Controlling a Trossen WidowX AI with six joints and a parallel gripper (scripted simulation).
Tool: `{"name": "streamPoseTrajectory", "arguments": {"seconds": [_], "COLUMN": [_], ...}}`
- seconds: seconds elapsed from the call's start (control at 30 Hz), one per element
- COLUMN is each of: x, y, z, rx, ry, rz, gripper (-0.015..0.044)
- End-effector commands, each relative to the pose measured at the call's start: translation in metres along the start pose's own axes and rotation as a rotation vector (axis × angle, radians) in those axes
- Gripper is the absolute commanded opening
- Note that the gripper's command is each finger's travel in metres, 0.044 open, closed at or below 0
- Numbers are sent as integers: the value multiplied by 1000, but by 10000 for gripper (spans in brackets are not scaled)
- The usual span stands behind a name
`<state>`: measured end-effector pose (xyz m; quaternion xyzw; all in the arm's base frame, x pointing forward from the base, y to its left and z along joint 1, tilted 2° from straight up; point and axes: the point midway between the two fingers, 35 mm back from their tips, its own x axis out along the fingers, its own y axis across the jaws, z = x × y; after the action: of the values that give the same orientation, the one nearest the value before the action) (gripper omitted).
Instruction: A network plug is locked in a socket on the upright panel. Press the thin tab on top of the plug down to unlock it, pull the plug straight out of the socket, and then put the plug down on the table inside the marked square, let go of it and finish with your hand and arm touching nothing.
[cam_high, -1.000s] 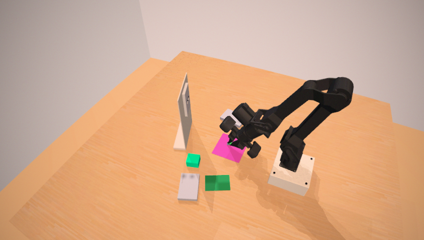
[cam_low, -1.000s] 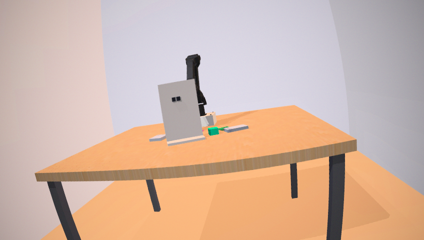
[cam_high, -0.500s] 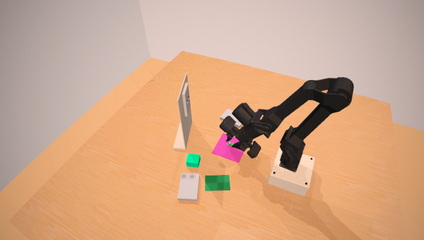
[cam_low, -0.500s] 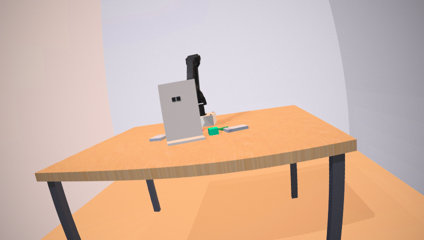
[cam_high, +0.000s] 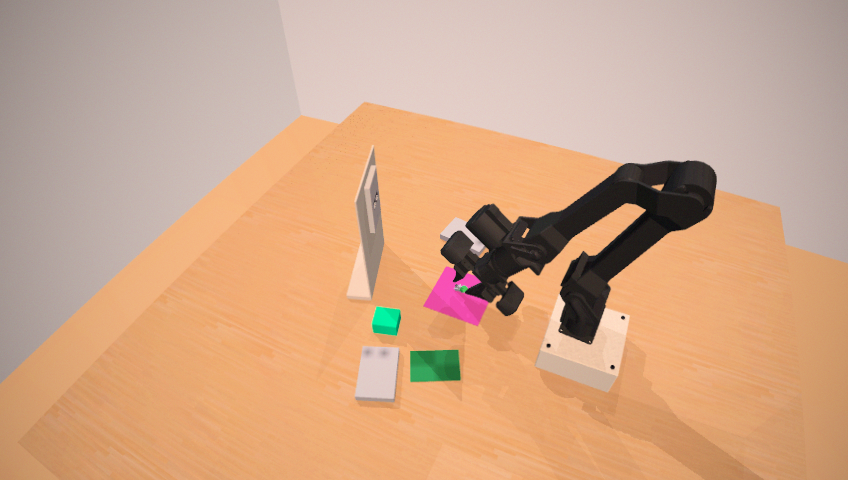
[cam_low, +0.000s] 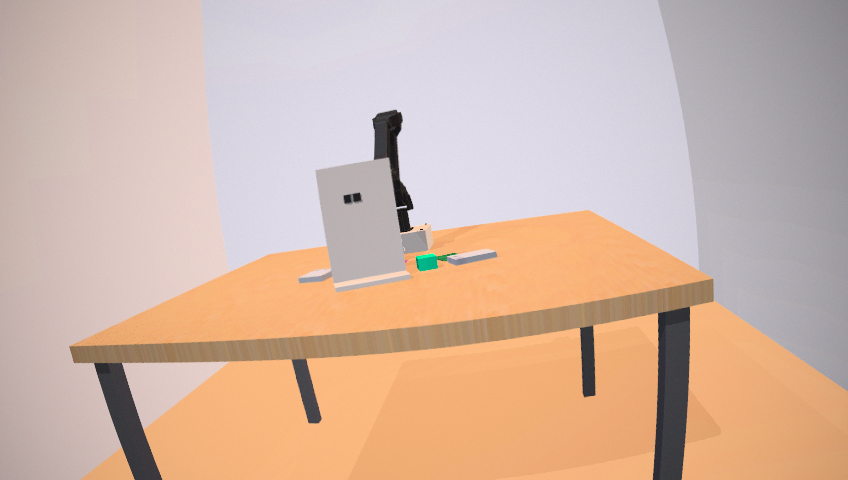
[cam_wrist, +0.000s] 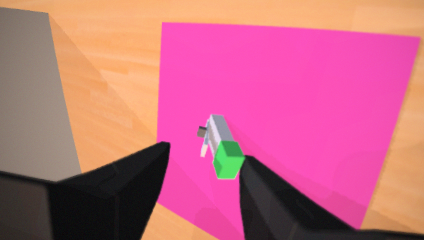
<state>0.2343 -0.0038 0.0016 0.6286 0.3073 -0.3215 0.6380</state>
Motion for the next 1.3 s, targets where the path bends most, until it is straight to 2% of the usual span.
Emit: {"name": "streamPoseTrajectory", "arguments": {"seconds": [0.0, 1.27], "x": [-3, -26], "y": [0, 8], "z": [0, -1], "rx": [2, 0], "ry": [-1, 2], "rz": [0, -1], "gripper": [156, 156]}}
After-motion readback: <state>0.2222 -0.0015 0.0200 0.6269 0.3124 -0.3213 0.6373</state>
